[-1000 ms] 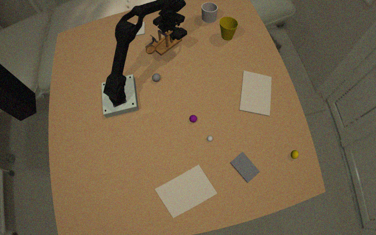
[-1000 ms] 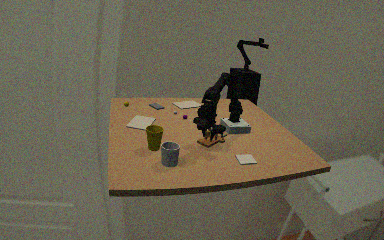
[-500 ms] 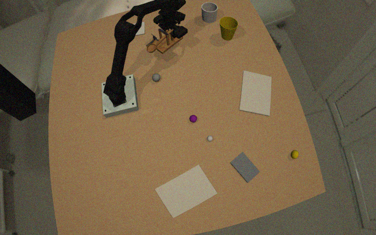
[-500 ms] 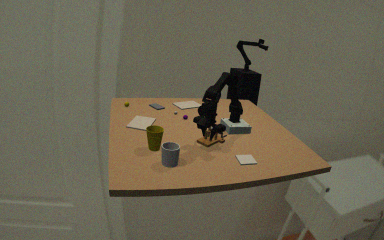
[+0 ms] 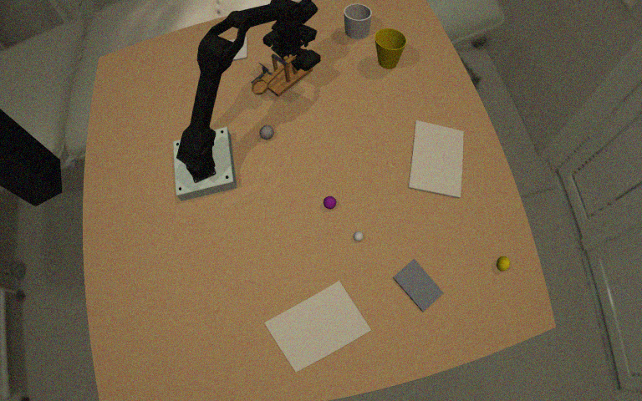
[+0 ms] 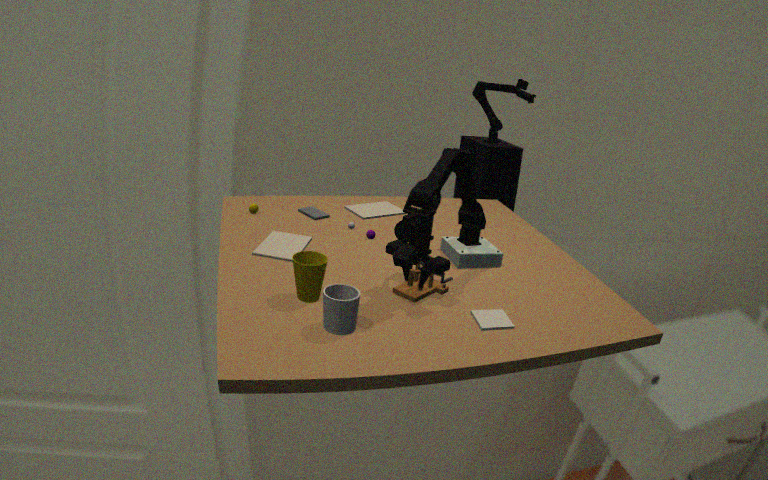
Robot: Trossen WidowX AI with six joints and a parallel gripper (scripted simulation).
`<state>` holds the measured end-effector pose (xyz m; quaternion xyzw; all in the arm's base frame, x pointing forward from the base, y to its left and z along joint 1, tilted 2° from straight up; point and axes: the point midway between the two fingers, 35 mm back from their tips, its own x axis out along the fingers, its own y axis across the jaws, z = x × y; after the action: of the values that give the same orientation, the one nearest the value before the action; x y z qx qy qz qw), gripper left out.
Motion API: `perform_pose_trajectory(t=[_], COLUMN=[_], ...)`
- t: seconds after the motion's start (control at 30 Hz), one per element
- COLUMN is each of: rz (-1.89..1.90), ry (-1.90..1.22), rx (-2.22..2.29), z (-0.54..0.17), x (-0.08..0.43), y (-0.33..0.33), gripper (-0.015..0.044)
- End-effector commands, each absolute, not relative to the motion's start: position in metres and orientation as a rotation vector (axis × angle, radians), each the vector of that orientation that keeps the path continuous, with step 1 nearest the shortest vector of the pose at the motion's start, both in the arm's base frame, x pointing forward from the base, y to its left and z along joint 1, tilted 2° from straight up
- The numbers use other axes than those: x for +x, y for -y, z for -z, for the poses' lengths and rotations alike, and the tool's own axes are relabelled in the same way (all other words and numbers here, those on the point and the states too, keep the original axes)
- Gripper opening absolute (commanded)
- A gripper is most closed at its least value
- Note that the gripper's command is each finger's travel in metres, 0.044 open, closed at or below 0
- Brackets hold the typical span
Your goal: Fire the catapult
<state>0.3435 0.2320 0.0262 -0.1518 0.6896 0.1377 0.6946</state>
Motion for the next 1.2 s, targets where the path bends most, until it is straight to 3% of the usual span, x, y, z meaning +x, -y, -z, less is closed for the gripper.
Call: perform_pose_trajectory(t=[0.0, 0.3, 0.73, 0.87, 1.03, 1.17], rz=[-0.309, -0.306, -0.306, -0.306, -0.306, -0.305], ry=[-1.540, -1.544, -1.544, -1.545, -1.546, -1.555], rx=[-0.338, -0.340, -0.340, -0.340, -0.341, -0.347], z=[-0.021, -0.019, -0.019, -0.053, -0.116, -0.100], x=[0.343, 0.343, 0.343, 0.345, 0.342, 0.343], y=[-0.232, -0.231, -0.231, -0.234, -0.233, -0.233], gripper=[0.0000, 0.0000, 0.0341, 0.0440, 0.0440, 0.0440])
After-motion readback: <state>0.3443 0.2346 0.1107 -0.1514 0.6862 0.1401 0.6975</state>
